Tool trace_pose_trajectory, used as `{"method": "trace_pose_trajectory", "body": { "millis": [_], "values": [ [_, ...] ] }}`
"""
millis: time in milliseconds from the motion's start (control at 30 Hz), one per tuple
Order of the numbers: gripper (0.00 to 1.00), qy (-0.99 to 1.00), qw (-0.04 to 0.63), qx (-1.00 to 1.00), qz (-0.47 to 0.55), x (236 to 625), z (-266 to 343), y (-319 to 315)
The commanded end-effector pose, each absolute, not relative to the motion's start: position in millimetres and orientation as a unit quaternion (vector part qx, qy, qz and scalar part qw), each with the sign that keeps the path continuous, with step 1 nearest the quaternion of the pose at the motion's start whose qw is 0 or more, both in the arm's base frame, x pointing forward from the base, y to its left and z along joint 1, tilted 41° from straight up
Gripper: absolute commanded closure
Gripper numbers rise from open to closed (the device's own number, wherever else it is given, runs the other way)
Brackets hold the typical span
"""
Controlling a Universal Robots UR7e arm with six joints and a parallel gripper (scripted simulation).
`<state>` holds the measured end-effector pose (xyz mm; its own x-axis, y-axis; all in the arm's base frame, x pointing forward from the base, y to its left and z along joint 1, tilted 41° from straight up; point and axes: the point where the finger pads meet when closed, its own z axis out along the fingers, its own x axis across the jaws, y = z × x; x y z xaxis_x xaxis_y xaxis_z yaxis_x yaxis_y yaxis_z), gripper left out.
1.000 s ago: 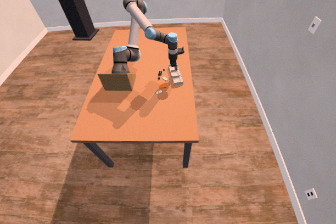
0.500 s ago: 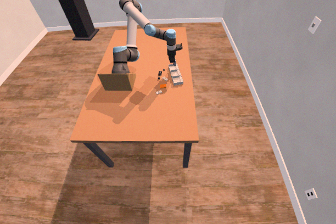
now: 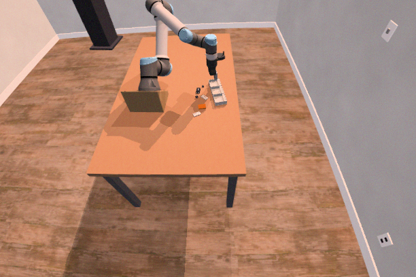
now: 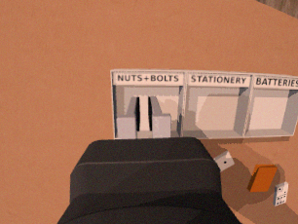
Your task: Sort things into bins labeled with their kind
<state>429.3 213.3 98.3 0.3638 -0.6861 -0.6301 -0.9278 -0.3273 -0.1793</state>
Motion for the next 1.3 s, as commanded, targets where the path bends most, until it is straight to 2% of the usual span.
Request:
{"method": "trace_pose_trajectory", "body": {
  "millis": [0,500,1267],
  "values": [
    [0.69,0.516,0.265,-0.782,0.228,428.5,91.6,219.4],
    [0.69,0.516,0.265,-0.782,0.228,425.6,65.5,241.9],
    [0.69,0.516,0.265,-0.782,0.228,425.6,65.4,242.0]
  ]
}}
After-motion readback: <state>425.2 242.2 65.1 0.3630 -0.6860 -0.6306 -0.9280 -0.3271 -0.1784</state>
